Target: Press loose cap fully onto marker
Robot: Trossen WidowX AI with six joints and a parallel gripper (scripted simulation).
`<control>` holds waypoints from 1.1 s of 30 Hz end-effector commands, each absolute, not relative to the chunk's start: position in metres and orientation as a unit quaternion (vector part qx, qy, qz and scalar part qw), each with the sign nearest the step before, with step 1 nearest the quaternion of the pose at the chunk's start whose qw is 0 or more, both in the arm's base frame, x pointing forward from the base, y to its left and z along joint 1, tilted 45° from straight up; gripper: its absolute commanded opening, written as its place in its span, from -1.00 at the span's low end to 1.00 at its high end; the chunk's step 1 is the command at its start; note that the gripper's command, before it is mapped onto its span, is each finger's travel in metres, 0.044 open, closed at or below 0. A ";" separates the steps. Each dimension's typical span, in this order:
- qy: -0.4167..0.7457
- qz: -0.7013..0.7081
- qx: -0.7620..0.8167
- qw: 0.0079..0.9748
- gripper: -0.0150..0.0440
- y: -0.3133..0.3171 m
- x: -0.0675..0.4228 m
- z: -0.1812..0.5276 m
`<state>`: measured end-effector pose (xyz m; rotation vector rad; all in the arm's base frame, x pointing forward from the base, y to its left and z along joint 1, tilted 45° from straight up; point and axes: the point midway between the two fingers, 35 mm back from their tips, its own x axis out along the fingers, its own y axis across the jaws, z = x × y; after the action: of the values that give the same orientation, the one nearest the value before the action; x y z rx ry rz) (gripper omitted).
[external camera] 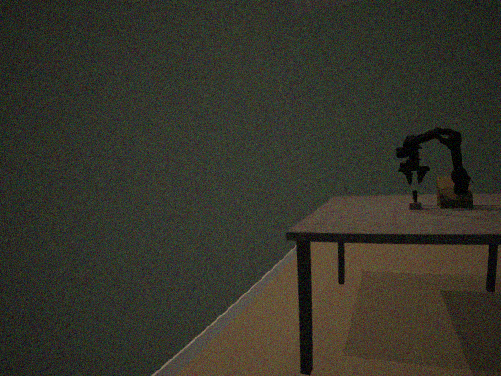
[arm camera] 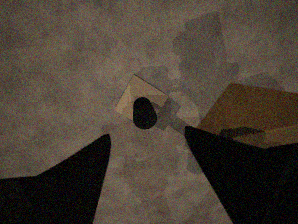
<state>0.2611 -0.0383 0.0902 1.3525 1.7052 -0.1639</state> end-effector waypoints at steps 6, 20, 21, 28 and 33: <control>0.655 0.235 0.300 0.653 -0.16 -0.036 0.261 0.087; 0.646 0.257 0.278 0.663 -0.49 -0.035 0.261 0.086; 0.646 0.257 0.278 0.663 -0.49 -0.035 0.261 0.086; 0.645 0.259 0.276 0.664 -0.49 -0.031 0.262 0.082; 0.645 0.260 0.275 0.664 -0.49 -0.026 0.262 0.077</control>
<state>0.2624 -0.0299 0.0798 0.6148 1.4582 0.5858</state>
